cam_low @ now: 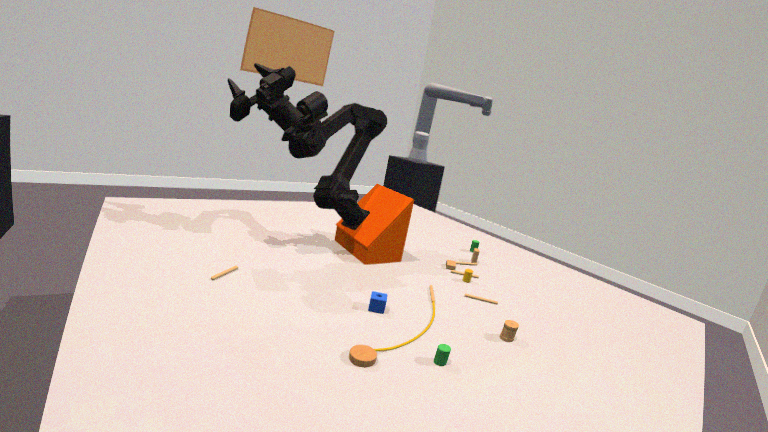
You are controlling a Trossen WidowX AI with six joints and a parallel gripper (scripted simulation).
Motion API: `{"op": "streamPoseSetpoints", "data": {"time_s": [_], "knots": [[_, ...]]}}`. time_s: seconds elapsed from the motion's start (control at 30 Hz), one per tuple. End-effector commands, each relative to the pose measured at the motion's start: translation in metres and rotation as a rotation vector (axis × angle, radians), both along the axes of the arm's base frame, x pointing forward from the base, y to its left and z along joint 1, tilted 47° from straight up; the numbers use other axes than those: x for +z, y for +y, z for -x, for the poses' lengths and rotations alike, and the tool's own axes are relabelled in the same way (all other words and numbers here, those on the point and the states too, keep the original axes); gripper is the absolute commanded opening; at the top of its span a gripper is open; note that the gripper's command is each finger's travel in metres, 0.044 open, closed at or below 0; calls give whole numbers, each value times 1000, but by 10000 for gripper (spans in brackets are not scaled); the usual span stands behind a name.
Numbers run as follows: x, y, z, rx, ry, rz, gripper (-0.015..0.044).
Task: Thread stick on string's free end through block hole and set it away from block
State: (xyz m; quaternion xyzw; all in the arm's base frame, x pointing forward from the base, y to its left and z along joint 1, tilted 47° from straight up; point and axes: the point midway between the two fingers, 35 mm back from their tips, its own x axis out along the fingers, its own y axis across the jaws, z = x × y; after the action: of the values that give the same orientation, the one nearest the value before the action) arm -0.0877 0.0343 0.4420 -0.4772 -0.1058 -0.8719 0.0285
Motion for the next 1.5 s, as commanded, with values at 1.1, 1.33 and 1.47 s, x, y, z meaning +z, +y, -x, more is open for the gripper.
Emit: {"op": "streamPoseSetpoints", "data": {"time_s": [1.1, 1.33, 1.47], "knots": [[-107, -298, -274, 735, 578, -1472, 440], [-173, -280, -335, 709, 832, -1766, 440], [-222, -257, -367, 628, 1019, -1968, 440]]}}
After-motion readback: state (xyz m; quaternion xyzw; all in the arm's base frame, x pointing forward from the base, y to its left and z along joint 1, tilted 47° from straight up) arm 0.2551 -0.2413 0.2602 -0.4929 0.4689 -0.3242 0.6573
